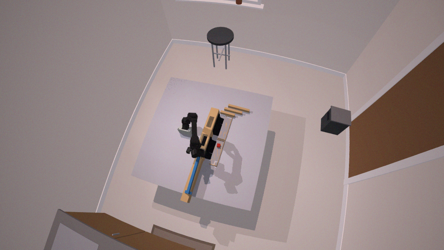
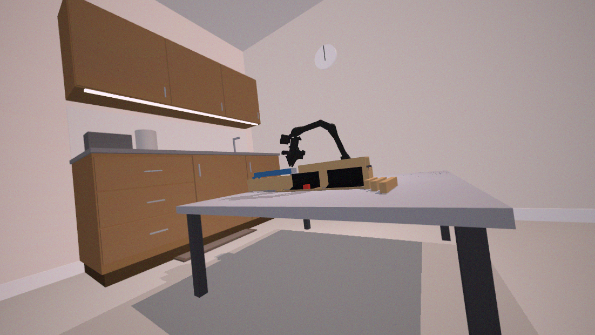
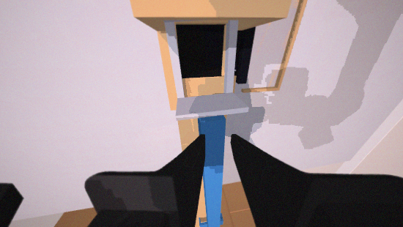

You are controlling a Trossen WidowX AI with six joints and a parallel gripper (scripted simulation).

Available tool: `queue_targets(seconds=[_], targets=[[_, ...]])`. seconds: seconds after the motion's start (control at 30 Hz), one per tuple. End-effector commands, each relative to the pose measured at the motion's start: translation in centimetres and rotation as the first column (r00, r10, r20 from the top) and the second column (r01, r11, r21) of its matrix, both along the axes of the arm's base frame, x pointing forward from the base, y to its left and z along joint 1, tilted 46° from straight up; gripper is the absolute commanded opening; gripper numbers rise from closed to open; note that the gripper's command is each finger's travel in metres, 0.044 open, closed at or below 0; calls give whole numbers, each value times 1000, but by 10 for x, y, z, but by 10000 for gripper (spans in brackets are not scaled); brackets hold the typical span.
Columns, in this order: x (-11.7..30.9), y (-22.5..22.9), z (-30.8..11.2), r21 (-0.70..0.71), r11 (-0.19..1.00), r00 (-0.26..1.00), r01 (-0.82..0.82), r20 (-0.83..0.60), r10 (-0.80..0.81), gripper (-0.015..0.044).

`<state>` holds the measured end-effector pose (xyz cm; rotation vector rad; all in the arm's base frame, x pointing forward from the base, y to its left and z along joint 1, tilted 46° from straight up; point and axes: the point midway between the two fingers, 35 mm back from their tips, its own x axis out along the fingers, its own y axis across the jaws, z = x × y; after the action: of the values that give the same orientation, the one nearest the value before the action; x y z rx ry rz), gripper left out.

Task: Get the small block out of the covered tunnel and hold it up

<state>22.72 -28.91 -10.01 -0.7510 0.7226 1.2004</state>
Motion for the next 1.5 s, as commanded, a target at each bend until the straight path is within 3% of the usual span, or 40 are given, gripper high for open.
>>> queue_targets(seconds=[0.0, 0.47, 1.03, 1.2, 1.33, 1.47], targets=[[0, -1, 0, -1, 1000, 1000, 0, 0, 0, 0], [0, -2, -2, -1, 1000, 1000, 0, 0, 0, 0], [-2, -26, 25, -1, 1000, 1000, 5, 2, -5, 440], [4, -20, 25, 9, 999, 999, 39, -16, -39, 440], [38, -5, 48, 35, 966, 957, 256, -152, -248, 440], [75, 19, 73, 45, 872, 836, 487, -312, -451, 440]])
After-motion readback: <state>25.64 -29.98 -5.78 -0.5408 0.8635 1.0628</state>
